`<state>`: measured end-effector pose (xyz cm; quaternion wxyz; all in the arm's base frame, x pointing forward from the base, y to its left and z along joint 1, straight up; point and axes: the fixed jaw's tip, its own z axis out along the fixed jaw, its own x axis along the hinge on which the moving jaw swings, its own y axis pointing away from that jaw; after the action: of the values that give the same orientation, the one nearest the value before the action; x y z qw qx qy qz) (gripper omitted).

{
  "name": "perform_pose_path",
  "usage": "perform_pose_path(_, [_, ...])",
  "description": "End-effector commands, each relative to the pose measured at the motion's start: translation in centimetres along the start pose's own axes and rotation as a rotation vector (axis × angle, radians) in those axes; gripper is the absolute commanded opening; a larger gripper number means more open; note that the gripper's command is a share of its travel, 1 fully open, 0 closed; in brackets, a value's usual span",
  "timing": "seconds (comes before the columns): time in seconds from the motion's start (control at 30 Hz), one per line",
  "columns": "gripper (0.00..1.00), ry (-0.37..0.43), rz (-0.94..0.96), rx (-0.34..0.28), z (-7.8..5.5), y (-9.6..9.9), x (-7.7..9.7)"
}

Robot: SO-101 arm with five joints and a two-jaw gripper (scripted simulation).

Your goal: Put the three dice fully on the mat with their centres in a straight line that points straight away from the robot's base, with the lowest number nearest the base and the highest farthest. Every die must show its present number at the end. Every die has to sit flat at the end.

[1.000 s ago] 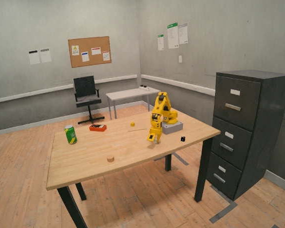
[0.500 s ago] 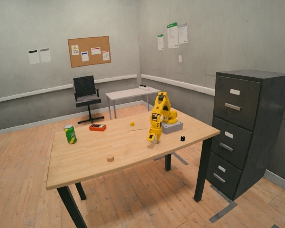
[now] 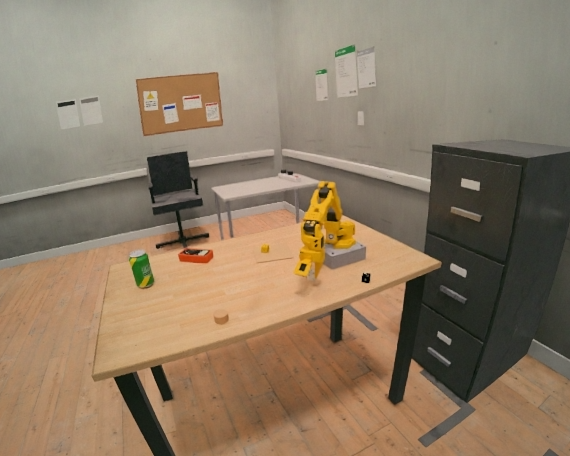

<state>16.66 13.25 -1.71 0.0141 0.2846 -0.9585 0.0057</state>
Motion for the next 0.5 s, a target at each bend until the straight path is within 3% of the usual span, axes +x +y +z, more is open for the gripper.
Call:
perform_pose_path(0.0, [0.0, -0.027, 0.0, -0.003, -1.61, 0.16, -0.36])
perform_pose_path(0.17, [0.0, -0.027, 0.0, -0.003, -2.34, 0.2, -0.26])
perform_pose_path(0.47, [0.0, -0.027, 0.001, -0.003, -2.43, 0.18, -0.25])
